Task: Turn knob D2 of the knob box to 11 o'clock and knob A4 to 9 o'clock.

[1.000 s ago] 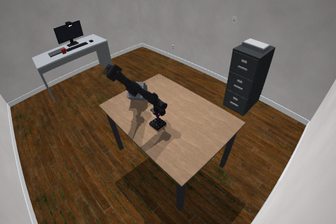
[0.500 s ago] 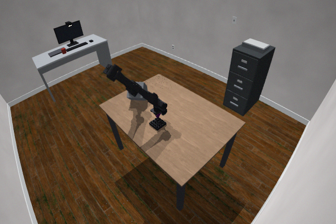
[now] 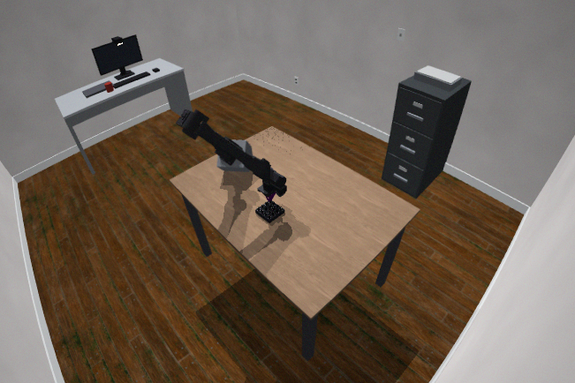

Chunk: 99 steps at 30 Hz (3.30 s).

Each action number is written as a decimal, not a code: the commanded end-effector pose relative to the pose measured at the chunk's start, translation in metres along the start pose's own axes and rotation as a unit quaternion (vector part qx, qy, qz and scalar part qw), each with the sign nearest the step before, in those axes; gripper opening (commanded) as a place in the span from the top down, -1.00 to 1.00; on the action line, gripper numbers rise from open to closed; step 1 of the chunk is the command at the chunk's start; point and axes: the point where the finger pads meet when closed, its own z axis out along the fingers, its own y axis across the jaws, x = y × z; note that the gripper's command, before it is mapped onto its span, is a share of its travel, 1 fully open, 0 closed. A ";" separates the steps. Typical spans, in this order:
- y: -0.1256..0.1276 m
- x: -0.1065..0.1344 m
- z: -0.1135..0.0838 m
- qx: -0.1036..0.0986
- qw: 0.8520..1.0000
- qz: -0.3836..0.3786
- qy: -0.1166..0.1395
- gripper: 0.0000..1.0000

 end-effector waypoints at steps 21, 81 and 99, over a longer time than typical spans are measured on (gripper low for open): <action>0.003 -0.015 -0.003 -0.010 1.000 -0.001 -0.018 0.64; -0.002 -0.025 -0.070 -0.011 0.992 -0.124 -0.030 0.64; -0.002 -0.014 -0.063 -0.008 0.988 -0.154 -0.013 0.64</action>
